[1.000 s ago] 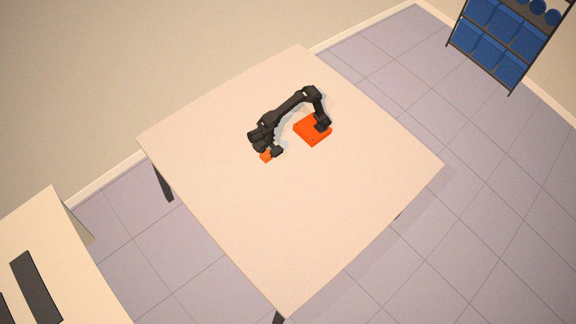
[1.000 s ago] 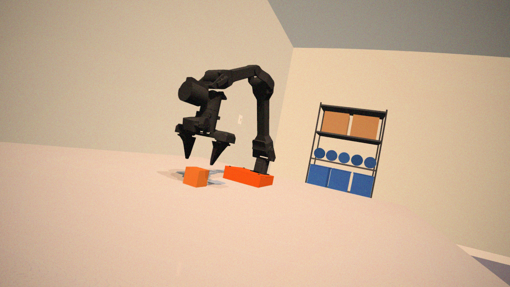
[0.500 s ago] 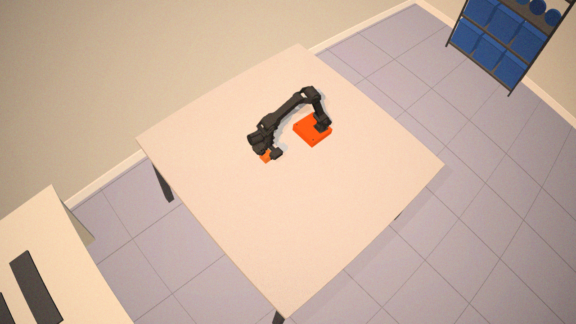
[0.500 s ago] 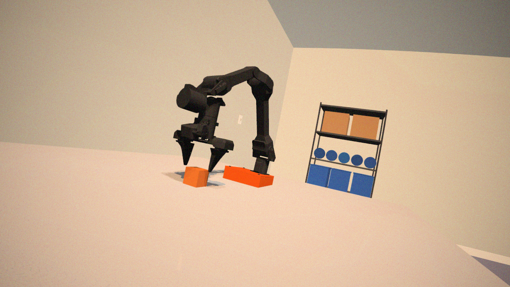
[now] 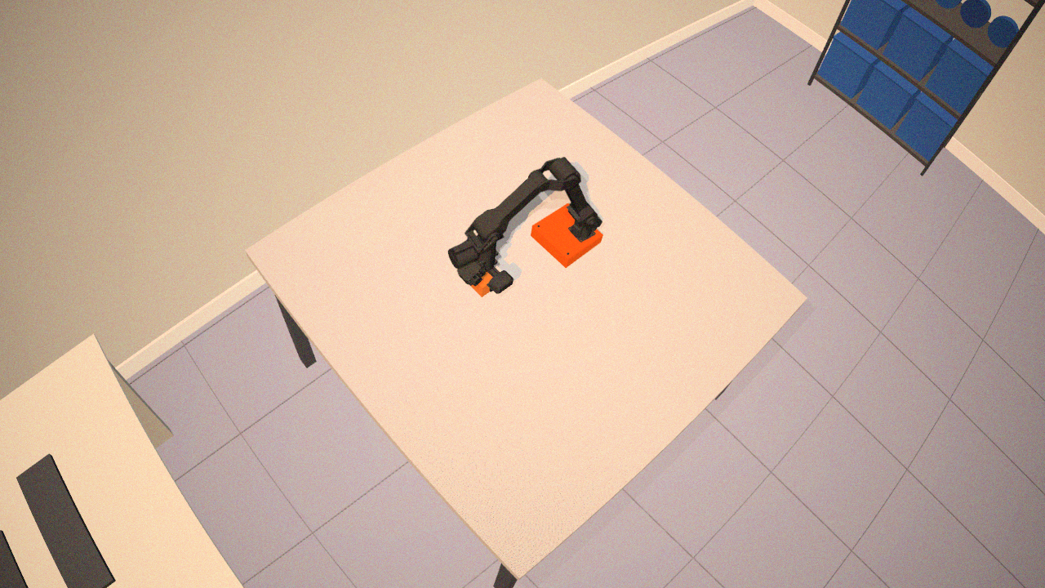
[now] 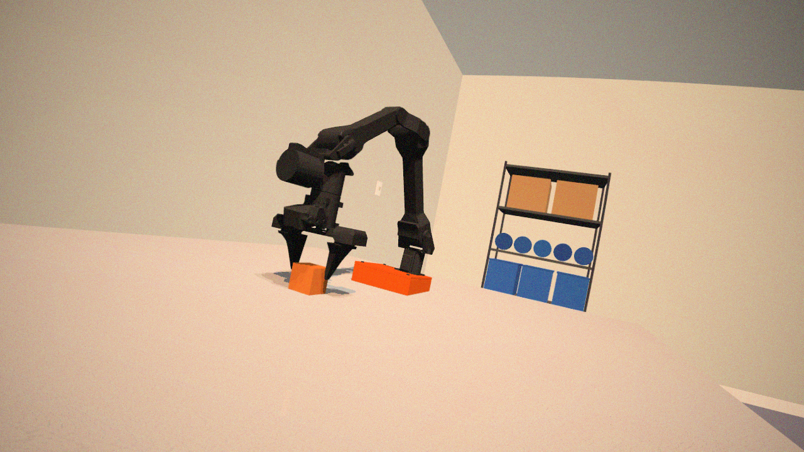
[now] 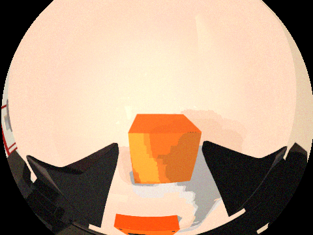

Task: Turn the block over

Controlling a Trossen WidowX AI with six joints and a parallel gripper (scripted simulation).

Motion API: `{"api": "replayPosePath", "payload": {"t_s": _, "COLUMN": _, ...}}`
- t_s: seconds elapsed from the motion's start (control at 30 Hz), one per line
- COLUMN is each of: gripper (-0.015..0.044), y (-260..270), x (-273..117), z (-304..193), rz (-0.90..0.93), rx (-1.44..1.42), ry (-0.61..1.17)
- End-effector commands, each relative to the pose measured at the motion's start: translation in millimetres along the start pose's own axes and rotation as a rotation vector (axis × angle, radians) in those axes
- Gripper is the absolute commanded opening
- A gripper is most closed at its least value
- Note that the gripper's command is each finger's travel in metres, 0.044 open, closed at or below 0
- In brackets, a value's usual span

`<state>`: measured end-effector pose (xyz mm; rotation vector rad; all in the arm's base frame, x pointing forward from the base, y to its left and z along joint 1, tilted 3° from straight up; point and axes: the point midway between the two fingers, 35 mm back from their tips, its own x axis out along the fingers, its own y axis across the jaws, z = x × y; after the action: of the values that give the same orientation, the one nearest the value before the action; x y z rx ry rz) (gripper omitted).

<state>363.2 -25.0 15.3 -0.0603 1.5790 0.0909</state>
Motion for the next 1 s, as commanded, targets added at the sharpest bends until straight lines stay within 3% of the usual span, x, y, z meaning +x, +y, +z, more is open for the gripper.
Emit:
{"api": "replayPosePath", "payload": {"t_s": 0.0, "gripper": 0.0282, "y": 0, "x": 4, "z": -2, "rz": -0.001, "rx": 0.004, "ry": 0.011}}
{"api": "replayPosePath", "payload": {"t_s": 0.1, "gripper": 0.0204, "y": 0, "x": 4, "z": -2, "rz": -0.001, "rx": 0.004, "ry": 0.011}}
{"api": "replayPosePath", "payload": {"t_s": 0.7, "gripper": 0.0084, "y": 0, "x": 4, "z": -2, "rz": -0.001, "rx": 0.004, "ry": 0.011}}
{"api": "replayPosePath", "payload": {"t_s": 0.8, "gripper": 0.0005, "y": 0, "x": -7, "z": -2, "rz": -0.001, "rx": 0.004, "ry": 0.01}}
{"api": "replayPosePath", "payload": {"t_s": 0.97, "gripper": 0.0, "y": 0, "x": -26, "z": -2, "rz": -0.001, "rx": 0.004, "ry": 0.011}}
